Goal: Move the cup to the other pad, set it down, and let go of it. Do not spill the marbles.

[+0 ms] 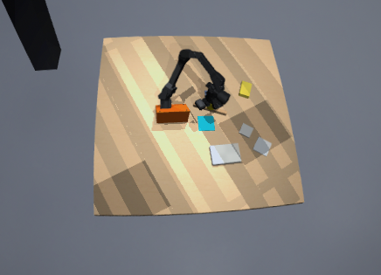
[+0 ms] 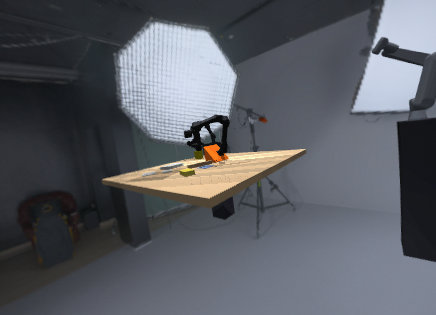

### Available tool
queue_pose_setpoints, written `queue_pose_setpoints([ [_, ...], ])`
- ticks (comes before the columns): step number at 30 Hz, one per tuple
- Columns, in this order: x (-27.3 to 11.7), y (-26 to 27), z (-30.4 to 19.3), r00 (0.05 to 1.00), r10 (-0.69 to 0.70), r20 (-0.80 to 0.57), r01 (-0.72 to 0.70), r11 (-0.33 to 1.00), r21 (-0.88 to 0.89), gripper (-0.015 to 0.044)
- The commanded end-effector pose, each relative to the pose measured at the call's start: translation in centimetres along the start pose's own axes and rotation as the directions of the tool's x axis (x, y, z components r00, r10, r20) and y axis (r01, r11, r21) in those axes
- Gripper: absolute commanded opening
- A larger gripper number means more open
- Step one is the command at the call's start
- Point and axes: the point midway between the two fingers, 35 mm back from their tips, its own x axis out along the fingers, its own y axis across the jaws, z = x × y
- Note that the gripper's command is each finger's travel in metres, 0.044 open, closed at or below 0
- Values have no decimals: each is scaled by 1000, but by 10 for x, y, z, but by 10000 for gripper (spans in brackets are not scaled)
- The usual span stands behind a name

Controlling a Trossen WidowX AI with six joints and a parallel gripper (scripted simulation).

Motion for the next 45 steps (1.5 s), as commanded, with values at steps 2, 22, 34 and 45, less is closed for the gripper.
queue_pose_setpoints([
  [2,0,-15,13,1000,0,1,0,1000,2,0],
  [22,-1,-58,51,1000,-2,4,2,1000,2,0],
  [34,0,-73,64,1000,-2,4,2,1000,2,0],
  [45,14,-73,64,1000,-2,4,2,1000,1,0],
])
